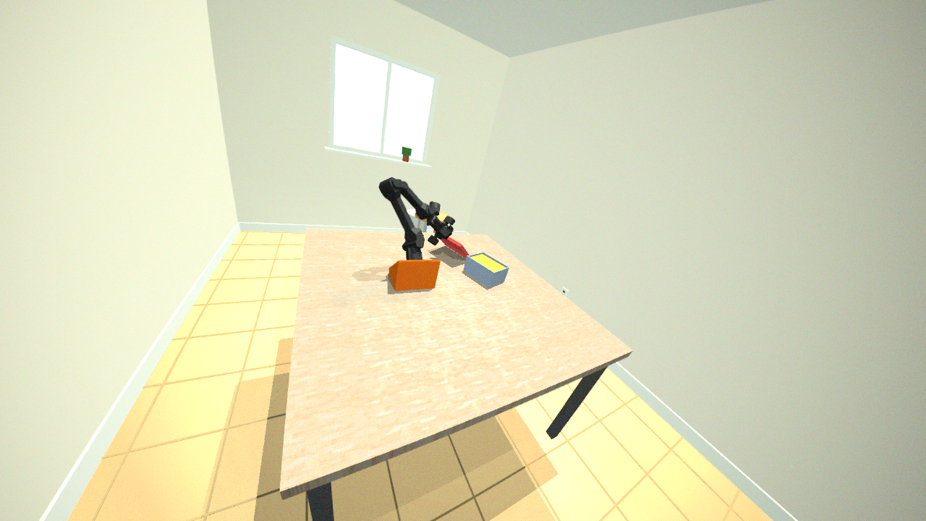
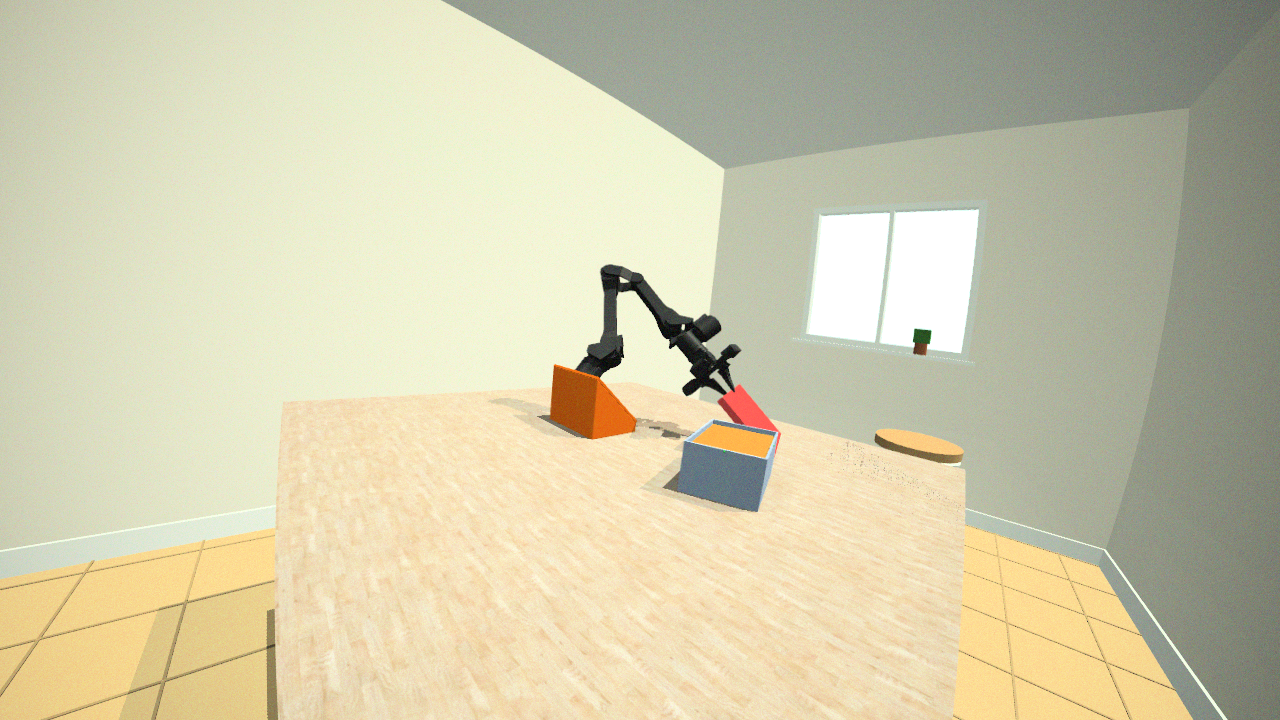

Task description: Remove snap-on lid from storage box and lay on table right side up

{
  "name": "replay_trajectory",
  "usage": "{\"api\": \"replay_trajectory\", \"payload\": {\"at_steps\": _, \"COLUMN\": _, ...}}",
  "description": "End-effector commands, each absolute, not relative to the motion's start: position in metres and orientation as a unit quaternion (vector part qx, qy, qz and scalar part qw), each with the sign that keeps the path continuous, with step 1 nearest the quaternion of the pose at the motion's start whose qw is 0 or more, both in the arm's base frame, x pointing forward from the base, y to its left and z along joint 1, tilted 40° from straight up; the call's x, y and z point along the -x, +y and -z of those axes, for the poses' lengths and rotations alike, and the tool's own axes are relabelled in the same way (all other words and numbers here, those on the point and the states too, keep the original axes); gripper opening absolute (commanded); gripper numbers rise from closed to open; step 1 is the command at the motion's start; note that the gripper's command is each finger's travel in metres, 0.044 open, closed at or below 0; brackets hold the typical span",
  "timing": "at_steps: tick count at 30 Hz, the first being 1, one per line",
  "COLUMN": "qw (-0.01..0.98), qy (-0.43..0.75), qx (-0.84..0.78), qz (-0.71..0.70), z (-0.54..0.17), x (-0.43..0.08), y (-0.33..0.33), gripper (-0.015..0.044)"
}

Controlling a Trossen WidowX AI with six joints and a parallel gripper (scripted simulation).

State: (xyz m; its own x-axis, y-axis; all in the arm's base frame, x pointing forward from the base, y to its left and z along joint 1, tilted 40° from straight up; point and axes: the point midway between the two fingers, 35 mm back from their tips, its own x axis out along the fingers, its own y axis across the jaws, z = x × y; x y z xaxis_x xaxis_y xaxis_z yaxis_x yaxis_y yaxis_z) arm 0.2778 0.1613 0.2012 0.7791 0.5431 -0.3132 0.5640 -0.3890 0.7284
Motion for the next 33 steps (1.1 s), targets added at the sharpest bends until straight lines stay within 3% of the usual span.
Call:
{"api": "replay_trajectory", "payload": {"at_steps": 1, "qw": 0.441, "qy": 0.326, "qx": -0.836, "qz": 0.012, "z": -0.201, "x": -0.279, "y": 0.162, "gripper": 0.0000}}
{"api": "replay_trajectory", "payload": {"at_steps": 33, "qw": 0.441, "qy": 0.326, "qx": -0.836, "qz": 0.012, "z": -0.181, "x": -0.281, "y": 0.178, "gripper": 0.0000}}
